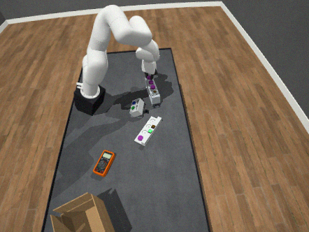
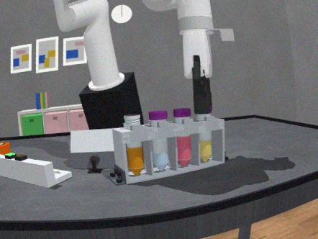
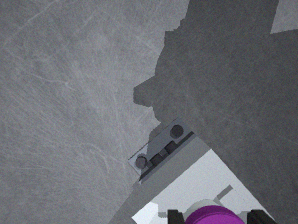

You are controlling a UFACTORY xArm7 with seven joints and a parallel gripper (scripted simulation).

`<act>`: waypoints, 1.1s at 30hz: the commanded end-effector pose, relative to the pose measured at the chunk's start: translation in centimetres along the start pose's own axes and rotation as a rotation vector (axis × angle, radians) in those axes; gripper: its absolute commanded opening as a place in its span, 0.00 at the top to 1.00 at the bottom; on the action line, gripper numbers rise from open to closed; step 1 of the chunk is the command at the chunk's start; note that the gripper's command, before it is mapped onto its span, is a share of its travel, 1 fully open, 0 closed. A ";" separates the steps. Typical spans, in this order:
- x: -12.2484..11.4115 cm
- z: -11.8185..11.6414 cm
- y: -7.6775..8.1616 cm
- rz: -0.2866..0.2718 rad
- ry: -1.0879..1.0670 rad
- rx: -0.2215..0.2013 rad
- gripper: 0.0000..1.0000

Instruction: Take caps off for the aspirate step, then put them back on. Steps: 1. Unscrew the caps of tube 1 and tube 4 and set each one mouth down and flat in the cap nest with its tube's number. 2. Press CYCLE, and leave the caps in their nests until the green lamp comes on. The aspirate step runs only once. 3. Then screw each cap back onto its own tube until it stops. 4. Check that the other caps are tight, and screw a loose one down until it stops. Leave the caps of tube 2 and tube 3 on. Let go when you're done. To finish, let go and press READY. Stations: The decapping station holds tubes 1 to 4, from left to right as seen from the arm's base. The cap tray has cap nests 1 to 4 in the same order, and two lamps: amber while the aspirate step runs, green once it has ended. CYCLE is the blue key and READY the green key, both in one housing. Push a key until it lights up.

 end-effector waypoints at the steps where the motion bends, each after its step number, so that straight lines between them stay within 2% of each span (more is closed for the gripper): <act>1: 0.2 -0.1 0.1 0.006 -0.057 -0.046 1.00; 3: 0.2 -0.1 0.1 0.006 -0.057 -0.046 1.00; 4: 0.2 -0.1 0.1 0.006 -0.057 -0.046 0.54; 16: 0.2 -0.1 0.1 0.006 -0.057 -0.046 0.54; 33: 0.2 -0.1 0.2 -0.008 0.542 -0.046 0.54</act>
Point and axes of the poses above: the point where the finger pads meet when closed, its own y axis back along the fingers, its own z axis across the jaws, x = y × z, the point moved 2 cm from there along y, back along the fingers, and after that the axes turned 4 degrees about y, right-handed, at the moved point
